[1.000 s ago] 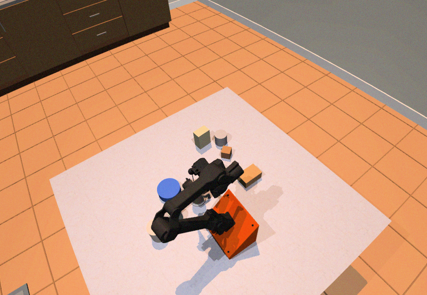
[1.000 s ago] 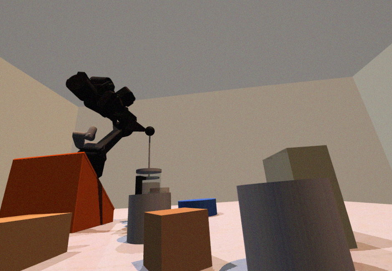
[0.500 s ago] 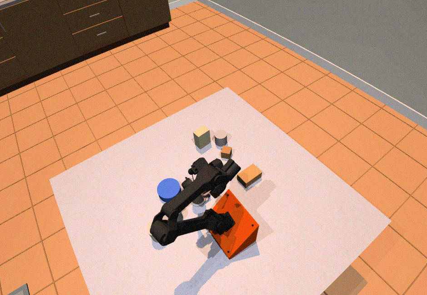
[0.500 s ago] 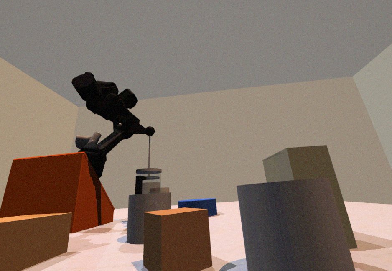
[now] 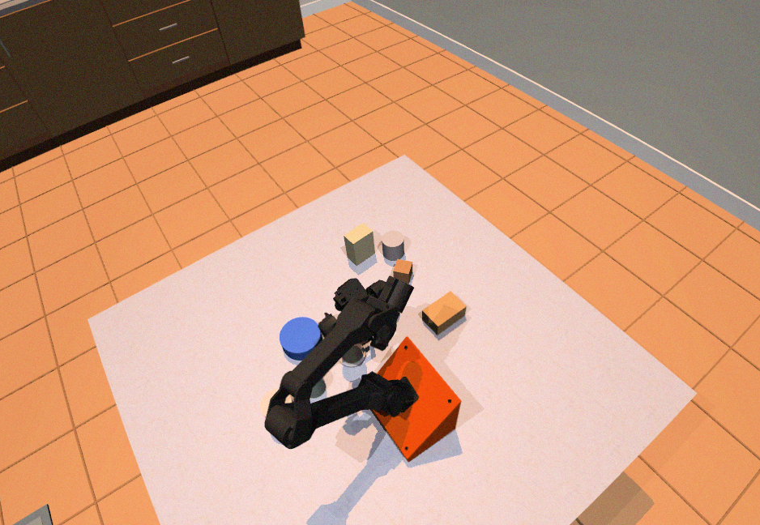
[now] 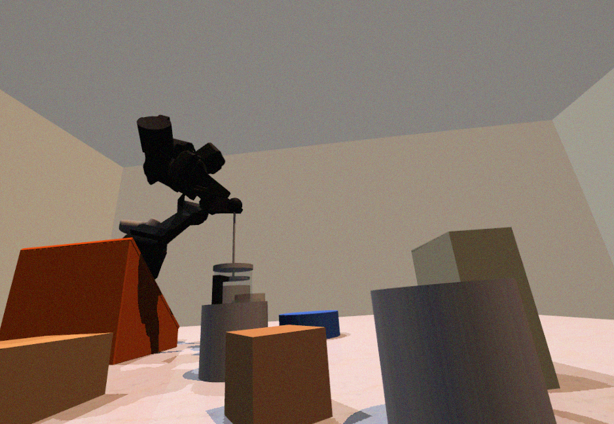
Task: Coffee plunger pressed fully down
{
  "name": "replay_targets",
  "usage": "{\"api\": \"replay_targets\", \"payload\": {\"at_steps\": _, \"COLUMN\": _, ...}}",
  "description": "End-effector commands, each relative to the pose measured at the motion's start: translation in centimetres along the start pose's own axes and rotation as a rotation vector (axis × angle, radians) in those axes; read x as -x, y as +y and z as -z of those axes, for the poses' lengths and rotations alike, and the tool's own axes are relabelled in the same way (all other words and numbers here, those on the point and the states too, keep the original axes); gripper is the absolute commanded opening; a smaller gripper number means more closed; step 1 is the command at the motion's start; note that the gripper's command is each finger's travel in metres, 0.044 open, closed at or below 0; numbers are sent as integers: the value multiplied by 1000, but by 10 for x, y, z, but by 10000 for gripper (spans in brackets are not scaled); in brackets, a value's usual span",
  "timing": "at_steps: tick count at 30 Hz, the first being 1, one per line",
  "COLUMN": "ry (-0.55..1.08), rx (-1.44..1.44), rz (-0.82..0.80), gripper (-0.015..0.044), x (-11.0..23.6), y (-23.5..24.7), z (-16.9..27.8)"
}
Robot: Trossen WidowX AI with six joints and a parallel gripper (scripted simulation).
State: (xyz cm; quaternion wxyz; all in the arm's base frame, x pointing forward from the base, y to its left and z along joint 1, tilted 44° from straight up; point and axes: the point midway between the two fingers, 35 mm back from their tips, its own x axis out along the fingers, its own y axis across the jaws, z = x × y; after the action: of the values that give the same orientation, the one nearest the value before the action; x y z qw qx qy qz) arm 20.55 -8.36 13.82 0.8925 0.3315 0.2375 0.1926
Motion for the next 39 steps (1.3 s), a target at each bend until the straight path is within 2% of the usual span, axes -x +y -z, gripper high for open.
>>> {"api": "replay_targets", "payload": {"at_steps": 1, "ry": -6, "rx": 4, "rz": -7, "gripper": 414, "x": -3, "y": 2, "z": -1}}
{"api": "replay_targets", "payload": {"at_steps": 12, "ry": -6, "rx": 4, "rz": -7, "gripper": 125, "x": -3, "y": 2, "z": -1}}
{"api": "replay_targets", "payload": {"at_steps": 39, "ry": 6, "rx": 5, "rz": 1, "gripper": 116, "x": -18, "y": -1, "z": 19}}
